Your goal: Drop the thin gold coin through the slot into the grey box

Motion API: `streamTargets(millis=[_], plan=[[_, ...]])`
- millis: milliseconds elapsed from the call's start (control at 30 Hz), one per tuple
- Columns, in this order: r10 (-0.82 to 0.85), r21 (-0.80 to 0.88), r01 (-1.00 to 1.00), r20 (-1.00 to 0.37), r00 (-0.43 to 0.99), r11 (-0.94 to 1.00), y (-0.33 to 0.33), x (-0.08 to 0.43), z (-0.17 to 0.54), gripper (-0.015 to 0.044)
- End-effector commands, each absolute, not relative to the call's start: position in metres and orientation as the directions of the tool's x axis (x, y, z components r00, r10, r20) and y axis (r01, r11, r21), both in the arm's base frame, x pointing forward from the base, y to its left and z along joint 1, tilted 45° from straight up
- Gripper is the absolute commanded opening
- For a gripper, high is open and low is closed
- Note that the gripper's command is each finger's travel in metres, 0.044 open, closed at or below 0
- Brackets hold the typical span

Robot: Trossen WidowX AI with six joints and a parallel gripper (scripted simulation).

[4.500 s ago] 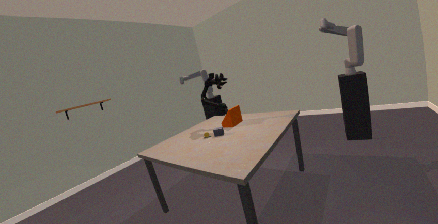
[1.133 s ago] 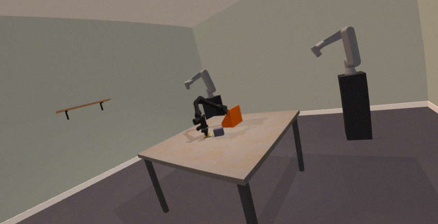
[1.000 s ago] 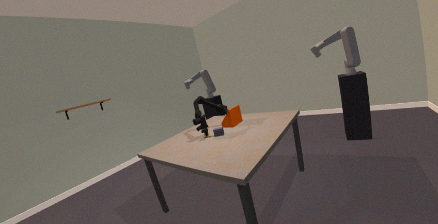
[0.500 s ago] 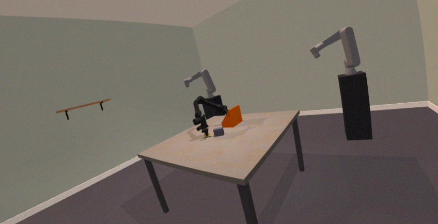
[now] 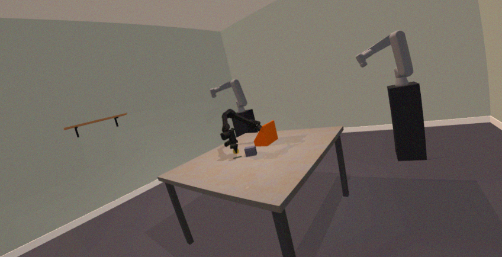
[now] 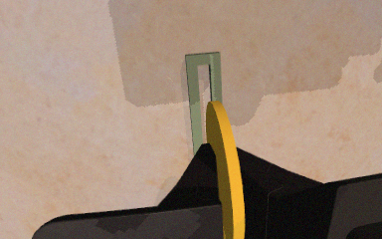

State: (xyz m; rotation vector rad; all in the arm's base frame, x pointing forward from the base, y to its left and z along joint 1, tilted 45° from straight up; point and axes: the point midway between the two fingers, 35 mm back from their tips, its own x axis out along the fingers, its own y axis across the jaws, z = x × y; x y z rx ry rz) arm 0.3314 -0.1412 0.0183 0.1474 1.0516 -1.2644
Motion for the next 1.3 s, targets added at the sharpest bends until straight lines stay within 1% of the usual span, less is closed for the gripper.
streamTargets(millis=[0,700,933,1267], plan=[[-0.701,-0.429,0.829,-0.71,-0.065,0.358,-0.133,0.334,0.028,0.0],[-0.703,-0.428,0.832,-0.708,-0.065,0.354,-0.101,0.334,0.062,0.0],[-0.703,-0.326,0.913,-0.708,-0.065,0.244,-0.103,0.331,0.066,0.0],[-0.701,-0.321,0.916,-0.71,-0.064,0.242,-0.097,0.33,0.06,0.0]])
